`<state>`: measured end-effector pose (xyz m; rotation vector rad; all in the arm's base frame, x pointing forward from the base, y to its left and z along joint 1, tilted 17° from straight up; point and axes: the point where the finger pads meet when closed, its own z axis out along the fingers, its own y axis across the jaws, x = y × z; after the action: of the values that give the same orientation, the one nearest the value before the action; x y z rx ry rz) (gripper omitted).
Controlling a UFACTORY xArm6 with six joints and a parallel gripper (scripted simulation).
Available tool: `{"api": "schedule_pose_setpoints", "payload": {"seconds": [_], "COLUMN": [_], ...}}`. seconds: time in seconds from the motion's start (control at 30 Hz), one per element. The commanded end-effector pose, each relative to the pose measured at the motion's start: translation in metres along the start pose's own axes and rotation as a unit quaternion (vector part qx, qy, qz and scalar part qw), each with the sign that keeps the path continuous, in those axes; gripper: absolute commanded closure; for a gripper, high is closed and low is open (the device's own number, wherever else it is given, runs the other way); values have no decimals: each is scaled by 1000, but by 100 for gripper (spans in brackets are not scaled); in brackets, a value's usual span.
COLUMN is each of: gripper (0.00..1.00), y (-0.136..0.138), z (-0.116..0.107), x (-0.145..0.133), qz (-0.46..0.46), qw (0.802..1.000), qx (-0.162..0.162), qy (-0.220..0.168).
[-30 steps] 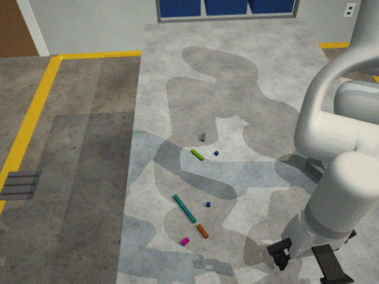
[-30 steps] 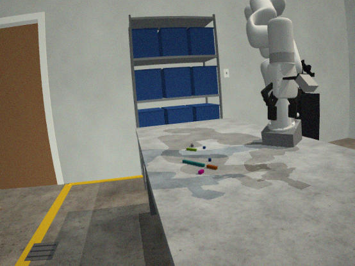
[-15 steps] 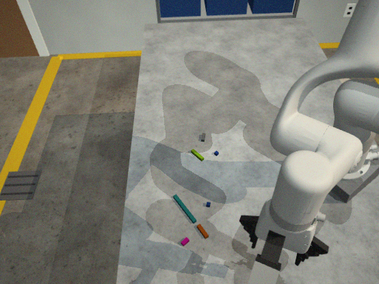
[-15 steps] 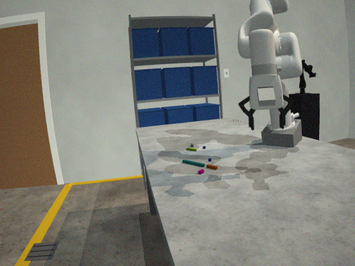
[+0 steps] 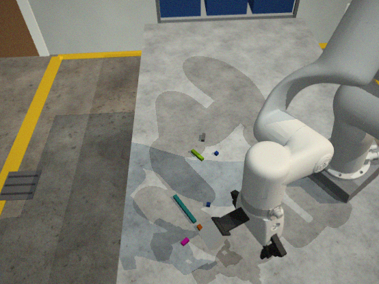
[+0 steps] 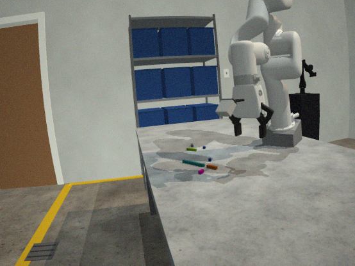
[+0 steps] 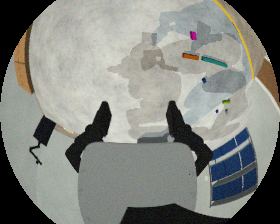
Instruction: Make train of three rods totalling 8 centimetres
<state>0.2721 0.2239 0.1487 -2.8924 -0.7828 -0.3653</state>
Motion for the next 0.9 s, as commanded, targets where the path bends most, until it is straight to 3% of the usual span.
{"api": "schedule_pose_setpoints", "payload": {"seconds": [0.0, 0.3, 0.37, 0.4, 0.53, 0.87], "gripper": [0, 0, 0, 0, 0, 0], "y": [16, 57, 57, 69, 87, 132], "z": [6, 19, 19, 22, 27, 37], "x": [4, 6, 6, 6, 5, -3], "qz": [84, 281, 281, 332, 408, 581], "qw": [997, 960, 960, 943, 913, 813], "qx": [0, 1, 1, 1, 0, -2], "qy": [2, 5, 5, 6, 9, 18]}}
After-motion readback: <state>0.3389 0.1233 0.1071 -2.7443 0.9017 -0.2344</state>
